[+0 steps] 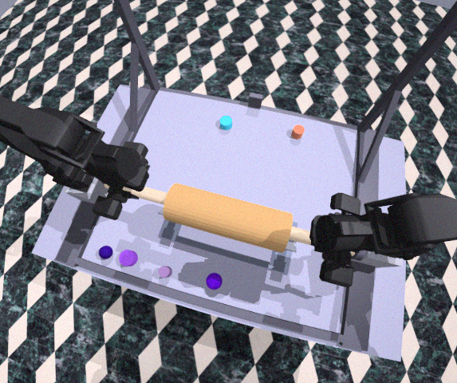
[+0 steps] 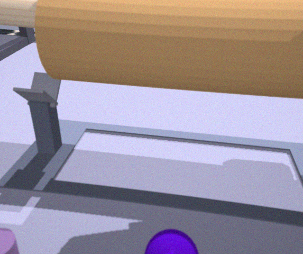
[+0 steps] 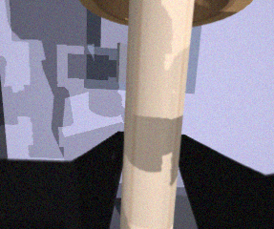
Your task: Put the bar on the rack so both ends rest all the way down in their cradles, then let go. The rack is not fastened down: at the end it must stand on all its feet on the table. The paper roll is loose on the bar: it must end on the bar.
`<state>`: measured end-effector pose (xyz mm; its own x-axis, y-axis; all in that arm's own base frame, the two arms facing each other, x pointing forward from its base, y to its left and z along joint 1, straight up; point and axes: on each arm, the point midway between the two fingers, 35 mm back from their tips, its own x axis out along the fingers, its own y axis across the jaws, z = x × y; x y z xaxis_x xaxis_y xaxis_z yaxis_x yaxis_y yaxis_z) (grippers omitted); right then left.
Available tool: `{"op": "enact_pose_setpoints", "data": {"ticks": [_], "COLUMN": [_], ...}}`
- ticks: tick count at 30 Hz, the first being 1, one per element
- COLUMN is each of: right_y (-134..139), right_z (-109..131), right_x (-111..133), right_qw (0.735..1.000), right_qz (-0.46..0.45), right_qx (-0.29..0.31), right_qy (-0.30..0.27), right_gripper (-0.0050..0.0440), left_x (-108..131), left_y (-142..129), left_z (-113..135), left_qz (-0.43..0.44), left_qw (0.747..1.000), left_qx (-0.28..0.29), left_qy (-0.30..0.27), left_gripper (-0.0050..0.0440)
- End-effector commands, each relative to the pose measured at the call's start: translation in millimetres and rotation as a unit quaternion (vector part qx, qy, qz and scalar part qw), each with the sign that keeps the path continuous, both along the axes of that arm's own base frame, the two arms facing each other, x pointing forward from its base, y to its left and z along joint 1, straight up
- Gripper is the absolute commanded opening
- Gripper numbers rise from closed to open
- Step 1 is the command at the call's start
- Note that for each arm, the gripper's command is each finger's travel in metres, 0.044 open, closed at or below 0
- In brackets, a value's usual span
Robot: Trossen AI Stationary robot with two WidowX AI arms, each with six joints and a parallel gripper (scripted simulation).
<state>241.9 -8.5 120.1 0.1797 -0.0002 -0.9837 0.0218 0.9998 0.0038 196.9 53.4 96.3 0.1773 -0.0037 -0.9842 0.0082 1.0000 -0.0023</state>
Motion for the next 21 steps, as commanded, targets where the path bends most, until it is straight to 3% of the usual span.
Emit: {"op": "enact_pose_setpoints", "data": {"ticks": [1, 4, 6, 7, 11, 21], "right_y": [0.4, 0.2, 1.4, 0.7, 1.0, 1.0], "right_z": [-4.3, -9.4, 5.1, 0.0, 5.2, -4.5], "right_x": [-1.3, -0.6, 3.8, -5.6, 2.7, -1.5], "right_qw": [1.000, 1.000, 1.000, 1.000, 1.000, 1.000], "right_qz": [0.003, 0.003, 0.002, 0.000, 0.001, 0.001], "right_qx": [-0.001, -0.002, 0.001, 0.002, 0.001, 0.001], "right_qy": [-0.006, -0.002, -0.018, -0.009, -0.018, -0.009], "right_gripper": [0.0050, 0.0050, 0.0050, 0.0050, 0.0050, 0.0050], "left_x": [1.1, 1.5, 5.5, 5.5, 7.1, 2.3], "left_y": [1.6, 1.4, 3.1, 2.9, 4.0, 2.3], "left_z": [-4.8, -8.3, 5.4, 5.4, 10.1, -1.7], "left_qz": [-0.002, -0.002, -0.002, -0.002, 0.001, -0.002], "left_qw": [1.000, 1.000, 1.000, 1.000, 1.000, 1.000], "left_qx": [0.005, 0.006, 0.009, 0.008, 0.011, 0.008], "left_qy": [-0.003, -0.003, -0.019, -0.019, -0.026, -0.015], "left_gripper": [0.0050, 0.0050, 0.0050, 0.0050, 0.0050, 0.0050]}}
